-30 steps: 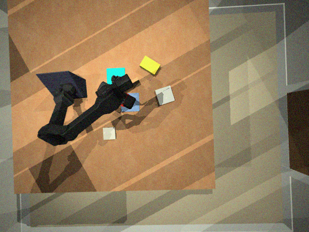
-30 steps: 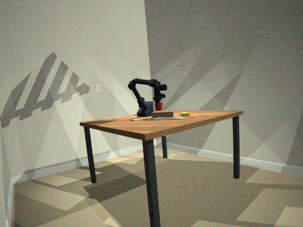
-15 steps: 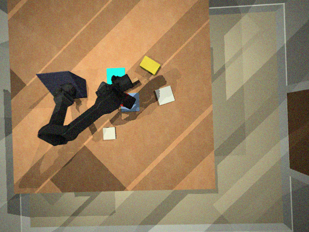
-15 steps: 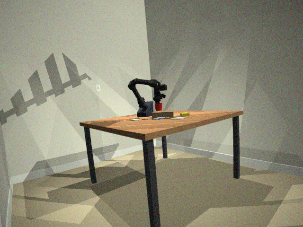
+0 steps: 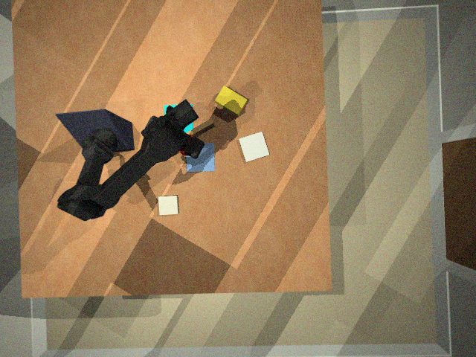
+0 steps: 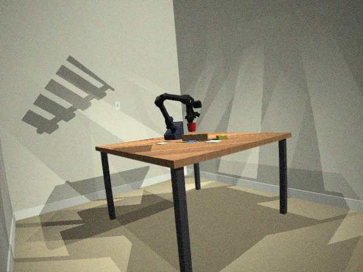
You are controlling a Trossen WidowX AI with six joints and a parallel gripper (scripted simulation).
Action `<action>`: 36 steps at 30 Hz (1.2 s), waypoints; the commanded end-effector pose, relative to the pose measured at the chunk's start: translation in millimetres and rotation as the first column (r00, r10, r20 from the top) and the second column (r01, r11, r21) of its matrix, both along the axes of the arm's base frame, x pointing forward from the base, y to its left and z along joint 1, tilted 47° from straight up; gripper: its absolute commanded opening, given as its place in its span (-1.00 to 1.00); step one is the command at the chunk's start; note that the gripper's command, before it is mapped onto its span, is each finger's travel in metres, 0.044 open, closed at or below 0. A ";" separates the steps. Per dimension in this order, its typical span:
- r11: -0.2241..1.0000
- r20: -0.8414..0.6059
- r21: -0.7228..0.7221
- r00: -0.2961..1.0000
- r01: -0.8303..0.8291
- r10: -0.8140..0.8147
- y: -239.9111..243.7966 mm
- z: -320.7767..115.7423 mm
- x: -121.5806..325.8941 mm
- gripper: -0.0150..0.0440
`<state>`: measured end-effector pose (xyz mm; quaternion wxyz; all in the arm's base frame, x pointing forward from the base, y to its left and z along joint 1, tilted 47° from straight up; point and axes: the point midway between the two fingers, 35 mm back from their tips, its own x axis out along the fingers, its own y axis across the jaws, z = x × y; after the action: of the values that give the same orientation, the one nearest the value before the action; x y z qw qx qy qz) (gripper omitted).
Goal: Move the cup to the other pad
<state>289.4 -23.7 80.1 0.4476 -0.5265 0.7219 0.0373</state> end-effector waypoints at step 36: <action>1.000 -0.006 0.008 1.000 0.006 -0.006 78.7 -74.9 -39.1 -0.49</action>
<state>253.9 50.9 11.1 0.4486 -0.5244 0.7226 0.0406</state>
